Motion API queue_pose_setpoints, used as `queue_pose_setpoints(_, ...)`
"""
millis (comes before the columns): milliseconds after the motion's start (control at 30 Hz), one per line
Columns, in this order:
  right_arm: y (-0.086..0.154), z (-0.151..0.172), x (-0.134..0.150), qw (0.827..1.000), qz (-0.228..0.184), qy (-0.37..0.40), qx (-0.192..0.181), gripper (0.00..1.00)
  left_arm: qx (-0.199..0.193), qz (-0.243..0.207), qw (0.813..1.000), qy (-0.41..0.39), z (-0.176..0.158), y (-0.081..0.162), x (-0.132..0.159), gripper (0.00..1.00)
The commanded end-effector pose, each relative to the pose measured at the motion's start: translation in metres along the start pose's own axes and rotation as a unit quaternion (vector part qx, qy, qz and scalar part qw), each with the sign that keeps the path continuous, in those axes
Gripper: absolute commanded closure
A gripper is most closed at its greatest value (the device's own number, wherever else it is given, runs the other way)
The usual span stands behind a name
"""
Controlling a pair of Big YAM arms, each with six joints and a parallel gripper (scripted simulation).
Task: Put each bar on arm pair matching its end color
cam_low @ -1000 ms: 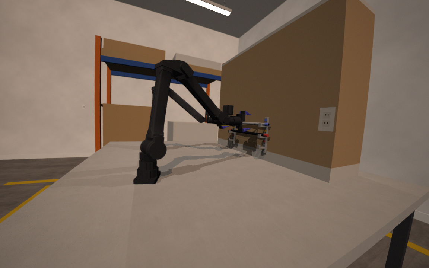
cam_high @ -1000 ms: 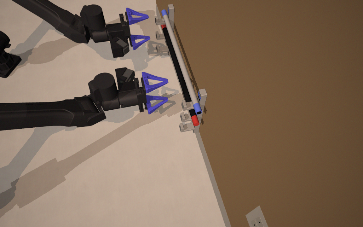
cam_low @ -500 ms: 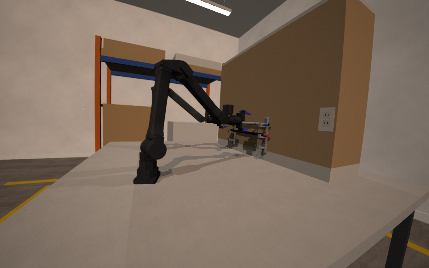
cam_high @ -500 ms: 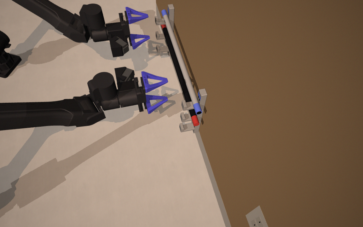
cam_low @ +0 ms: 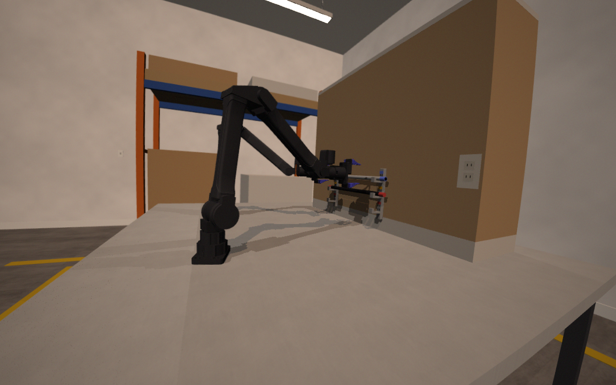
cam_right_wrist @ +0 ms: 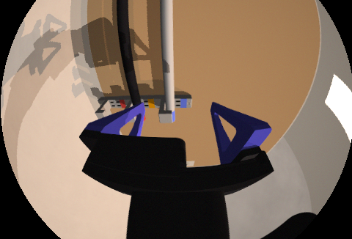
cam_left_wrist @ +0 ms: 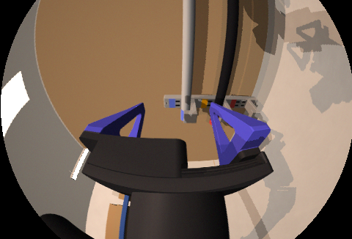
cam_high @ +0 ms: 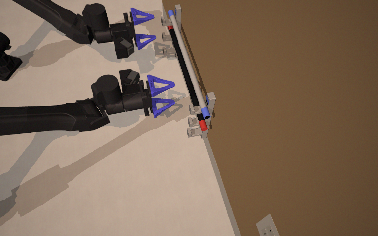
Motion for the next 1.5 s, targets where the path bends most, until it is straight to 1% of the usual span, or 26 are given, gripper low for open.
queue_pose_setpoints(0,-0.013,-0.027,-0.002,0.999,-0.002,-0.025,0.037,0.08,-0.033,0.01,0.999,0.022,0.023,-0.008,0.006,0.1)
queue_pose_setpoints(167,-0.013,-0.023,-0.001,0.999,-0.002,-0.025,0.037,0.11,-0.033,0.01,0.999,0.022,0.018,-0.008,0.005,0.12)
queue_pose_setpoints(667,-0.015,0.0,0.001,0.999,-0.002,-0.025,0.036,0.22,-0.026,0.008,0.999,0.019,-0.003,-0.009,0.003,0.24)
queue_pose_setpoints(733,-0.015,0.0,0.001,0.999,-0.002,-0.025,0.036,0.22,-0.026,0.008,0.999,0.019,-0.003,-0.009,0.003,0.24)
queue_pose_setpoints(1233,-0.016,0.023,0.004,0.999,-0.001,-0.024,0.033,0.34,-0.017,0.008,1.0,0.016,-0.025,-0.01,0.0,0.36)
queue_pose_setpoints(1300,-0.016,0.023,0.004,0.999,-0.001,-0.024,0.033,0.34,-0.017,0.008,1.0,0.016,-0.025,-0.01,0.0,0.36)
queue_pose_setpoints(1467,-0.016,0.03,0.005,0.999,-0.001,-0.023,0.032,0.38,-0.016,0.007,1.0,0.016,-0.032,-0.011,0.0,0.4)
Point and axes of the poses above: on each arm, the point where the finger pads meet when closed, its own y axis back along the fingers, its own z axis across the jaws, x = y × z, the point moved 8 cm from there along y, back along the fingers, and after that the axes turned 11 degrees about -y, right-handed, at the moved point
